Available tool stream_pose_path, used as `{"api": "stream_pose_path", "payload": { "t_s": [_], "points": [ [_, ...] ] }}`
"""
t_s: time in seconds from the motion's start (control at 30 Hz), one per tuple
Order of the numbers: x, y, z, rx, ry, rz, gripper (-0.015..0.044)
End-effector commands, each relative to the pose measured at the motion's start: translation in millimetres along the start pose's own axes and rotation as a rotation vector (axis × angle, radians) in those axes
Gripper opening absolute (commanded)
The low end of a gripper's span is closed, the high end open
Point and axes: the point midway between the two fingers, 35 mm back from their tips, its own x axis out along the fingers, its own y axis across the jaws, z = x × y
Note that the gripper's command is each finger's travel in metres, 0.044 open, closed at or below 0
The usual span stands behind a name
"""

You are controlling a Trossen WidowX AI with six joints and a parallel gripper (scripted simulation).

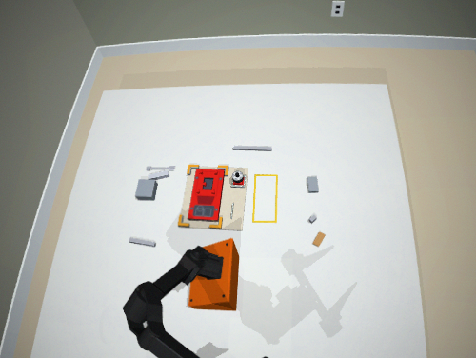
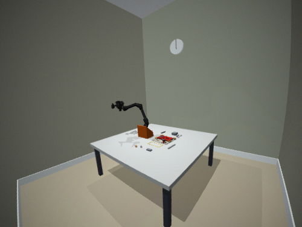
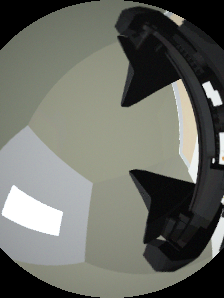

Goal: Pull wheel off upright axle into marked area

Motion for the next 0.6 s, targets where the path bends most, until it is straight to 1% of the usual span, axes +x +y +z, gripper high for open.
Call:
{"api": "stream_pose_path", "payload": {
  "t_s": [0.0, 0.1, 0.3, 0.57],
  "points": [
    [2, 1, -1, -0.001, 0.002, 0.001, 0.0374],
    [23, 11, -11, -0.009, 0.03, 0.018, 0.03],
    [81, 41, -45, 0.109, 0.132, 0.07, 0.03],
    [145, 95, -94, 0.261, 0.276, 0.114, 0.03]
  ]
}}
